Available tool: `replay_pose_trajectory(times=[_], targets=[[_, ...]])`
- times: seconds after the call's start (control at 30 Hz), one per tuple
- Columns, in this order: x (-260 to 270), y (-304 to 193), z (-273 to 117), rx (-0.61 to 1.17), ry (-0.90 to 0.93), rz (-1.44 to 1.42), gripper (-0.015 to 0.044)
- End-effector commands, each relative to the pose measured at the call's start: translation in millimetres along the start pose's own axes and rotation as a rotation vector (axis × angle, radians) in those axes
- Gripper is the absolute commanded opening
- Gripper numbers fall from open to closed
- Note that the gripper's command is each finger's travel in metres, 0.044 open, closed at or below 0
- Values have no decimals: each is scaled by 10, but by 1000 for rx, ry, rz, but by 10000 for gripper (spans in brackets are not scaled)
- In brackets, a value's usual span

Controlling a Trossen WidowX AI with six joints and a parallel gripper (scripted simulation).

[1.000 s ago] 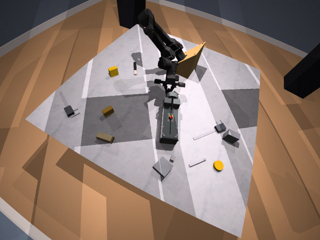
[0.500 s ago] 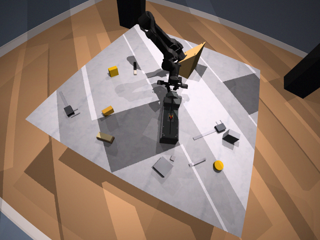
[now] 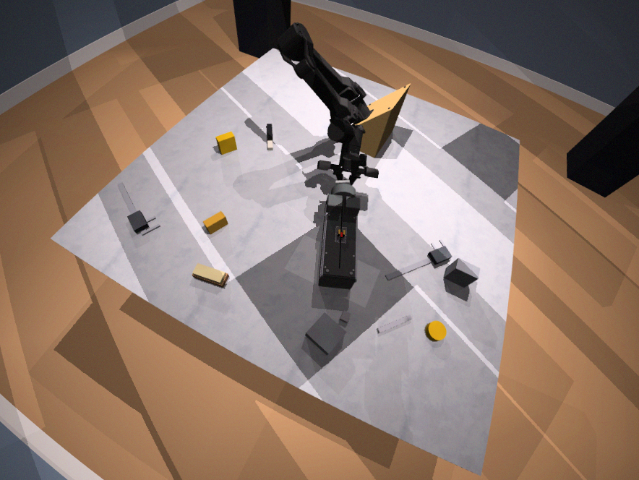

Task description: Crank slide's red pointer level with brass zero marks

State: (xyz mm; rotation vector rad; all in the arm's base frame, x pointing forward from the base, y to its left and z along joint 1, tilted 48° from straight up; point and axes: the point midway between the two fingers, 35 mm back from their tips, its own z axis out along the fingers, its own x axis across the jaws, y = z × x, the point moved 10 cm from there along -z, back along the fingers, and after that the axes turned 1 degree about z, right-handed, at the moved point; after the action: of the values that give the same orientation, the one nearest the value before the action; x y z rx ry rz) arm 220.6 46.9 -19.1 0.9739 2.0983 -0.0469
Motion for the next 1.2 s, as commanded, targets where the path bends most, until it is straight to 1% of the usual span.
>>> replay_pose_trajectory(times=[0.0, 0.7, 1.17], targets=[[71, 7, -20, -6, 20, -15, 0], [206, 133, -155, -7, 21, -14, 0], [201, 270, -290, -8, 22, -13, 0]])
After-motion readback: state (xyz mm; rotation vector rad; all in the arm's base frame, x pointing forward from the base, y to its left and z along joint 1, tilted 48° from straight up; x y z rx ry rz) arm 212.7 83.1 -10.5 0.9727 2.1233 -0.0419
